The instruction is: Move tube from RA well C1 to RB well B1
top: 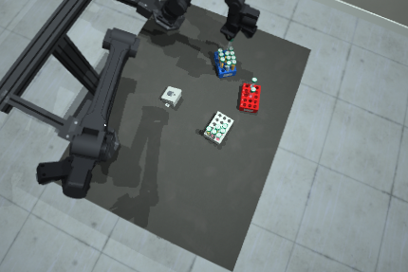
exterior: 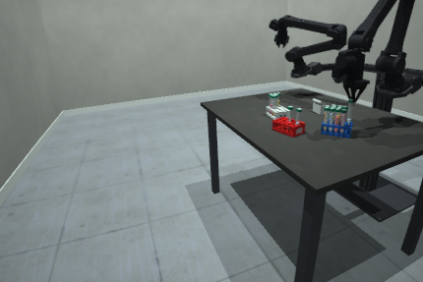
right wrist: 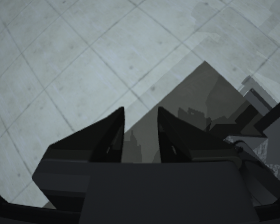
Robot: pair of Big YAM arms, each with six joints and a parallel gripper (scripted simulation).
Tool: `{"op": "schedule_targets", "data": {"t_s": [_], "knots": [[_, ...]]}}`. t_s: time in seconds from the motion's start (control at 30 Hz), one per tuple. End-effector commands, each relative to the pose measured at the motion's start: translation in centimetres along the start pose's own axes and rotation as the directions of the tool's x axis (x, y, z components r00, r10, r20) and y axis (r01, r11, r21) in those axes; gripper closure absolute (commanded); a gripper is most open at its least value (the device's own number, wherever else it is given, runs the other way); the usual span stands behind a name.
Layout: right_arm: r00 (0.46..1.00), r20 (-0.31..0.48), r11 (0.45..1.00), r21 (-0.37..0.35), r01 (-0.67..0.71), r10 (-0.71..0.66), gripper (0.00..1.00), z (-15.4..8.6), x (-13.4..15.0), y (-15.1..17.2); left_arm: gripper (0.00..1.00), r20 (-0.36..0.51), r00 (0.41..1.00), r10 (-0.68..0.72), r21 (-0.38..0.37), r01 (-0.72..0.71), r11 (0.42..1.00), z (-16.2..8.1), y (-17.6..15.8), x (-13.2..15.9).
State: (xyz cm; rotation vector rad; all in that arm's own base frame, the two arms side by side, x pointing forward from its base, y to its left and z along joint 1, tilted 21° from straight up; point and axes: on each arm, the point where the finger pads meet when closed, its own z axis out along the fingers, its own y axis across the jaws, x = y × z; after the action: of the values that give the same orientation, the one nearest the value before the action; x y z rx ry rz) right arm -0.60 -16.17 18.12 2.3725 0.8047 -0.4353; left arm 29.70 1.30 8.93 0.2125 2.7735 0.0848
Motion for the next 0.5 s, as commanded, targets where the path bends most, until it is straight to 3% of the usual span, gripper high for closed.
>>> {"op": "schedule_targets", "data": {"t_s": [0.0, 0.47], "knots": [[1.0, 0.016, 1.0, -0.029, -0.008, 0.009, 0.7, -1.1, -0.8, 0.9, 1.0, 0.054, 0.999, 0.002, -0.01, -0.001, 1.0, -2.1, 0.1, -2.4], [1.0, 0.016, 1.0, -0.029, -0.008, 0.009, 0.7, -1.1, -0.8, 0.9, 1.0, 0.052, 0.999, 0.002, -0.01, -0.001, 1.0, -3.2, 0.1, -2.1]]}}
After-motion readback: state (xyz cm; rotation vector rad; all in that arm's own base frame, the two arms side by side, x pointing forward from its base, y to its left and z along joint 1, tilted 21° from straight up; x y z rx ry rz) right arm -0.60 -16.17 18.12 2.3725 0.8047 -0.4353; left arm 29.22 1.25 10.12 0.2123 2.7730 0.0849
